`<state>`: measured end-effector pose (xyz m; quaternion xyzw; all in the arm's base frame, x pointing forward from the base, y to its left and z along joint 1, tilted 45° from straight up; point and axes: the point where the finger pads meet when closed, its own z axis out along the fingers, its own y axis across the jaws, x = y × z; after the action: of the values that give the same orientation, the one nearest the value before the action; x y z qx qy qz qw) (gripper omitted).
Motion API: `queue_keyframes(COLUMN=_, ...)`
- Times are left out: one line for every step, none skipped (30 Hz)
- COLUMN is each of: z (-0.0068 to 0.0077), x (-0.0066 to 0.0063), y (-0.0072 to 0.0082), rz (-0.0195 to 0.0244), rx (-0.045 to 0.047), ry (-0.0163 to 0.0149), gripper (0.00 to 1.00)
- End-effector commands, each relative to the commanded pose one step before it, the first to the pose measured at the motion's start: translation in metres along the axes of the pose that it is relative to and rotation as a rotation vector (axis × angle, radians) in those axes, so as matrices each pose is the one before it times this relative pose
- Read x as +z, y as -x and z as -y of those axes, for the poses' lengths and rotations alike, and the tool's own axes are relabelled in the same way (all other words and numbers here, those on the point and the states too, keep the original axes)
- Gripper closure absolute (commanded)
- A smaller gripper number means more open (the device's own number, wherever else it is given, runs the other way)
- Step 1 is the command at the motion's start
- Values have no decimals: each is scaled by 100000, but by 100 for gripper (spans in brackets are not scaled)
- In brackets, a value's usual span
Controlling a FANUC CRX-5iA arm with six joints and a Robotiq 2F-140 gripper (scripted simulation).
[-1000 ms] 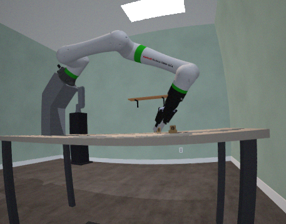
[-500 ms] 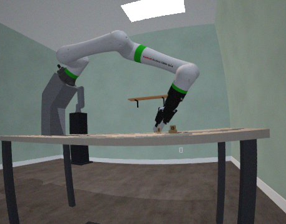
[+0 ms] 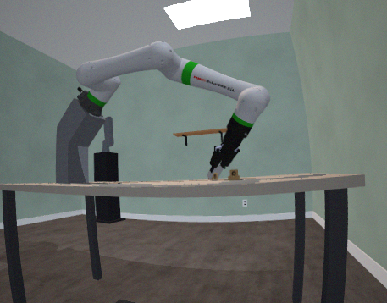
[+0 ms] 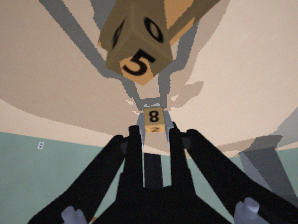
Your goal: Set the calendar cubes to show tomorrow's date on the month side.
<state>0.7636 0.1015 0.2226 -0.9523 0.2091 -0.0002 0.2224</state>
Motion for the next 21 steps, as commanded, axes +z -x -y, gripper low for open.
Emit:
queue_keyframes(z=13, x=45, y=-72, rz=-36, rx=-16, ry=-15, gripper=75)
queue_keyframes(z=0, x=28, y=-28, rz=0, rx=0, ry=0, gripper=75)
queue_keyframes(z=0, x=26, y=-26, rz=0, rx=0, ry=0, gripper=75)
queue_keyframes(z=0, x=24, y=-24, rz=0, rx=0, ry=0, gripper=75)
queue_keyframes(z=0, x=21, y=-21, rz=0, rx=0, ry=0, gripper=75)
queue_keyframes(z=0, x=18, y=-18, rz=0, rx=0, ry=0, gripper=75)
queue_keyframes(z=0, x=14, y=-14, rz=0, rx=0, ry=0, gripper=75)
queue_keyframes(z=0, x=11, y=-11, rz=0, rx=0, ry=0, gripper=75)
queue_keyframes(z=0, x=7, y=-7, rz=0, rx=0, ry=0, gripper=75)
queue_keyframes(z=0, x=4, y=-4, rz=0, rx=0, ry=0, gripper=75)
queue_keyframes(z=0, x=0, y=0, rz=0, rx=0, ry=0, gripper=75)
queue_keyframes(z=0, x=0, y=0, rz=0, rx=0, ry=0, gripper=75)
queue_keyframes(z=0, x=2, y=-2, rz=0, rx=0, ry=0, gripper=75)
queue_keyframes(z=0, x=0, y=0, rz=0, rx=0, ry=0, gripper=75)
queue_keyframes(z=0, x=0, y=0, rz=0, rx=0, ry=0, gripper=75)
queue_keyframes(z=0, x=0, y=0, rz=0, rx=0, ry=0, gripper=75)
queue_keyframes(z=0, x=0, y=0, rz=0, rx=0, ry=0, gripper=75)
queue_keyframes(z=0, x=0, y=0, rz=0, rx=0, ry=0, gripper=75)
queue_keyframes(z=0, x=0, y=0, rz=0, rx=0, ry=0, gripper=75)
queue_keyframes(z=0, x=0, y=0, rz=0, rx=0, ry=0, gripper=75)
queue_keyframes(z=0, x=0, y=0, rz=0, rx=0, ry=0, gripper=75)
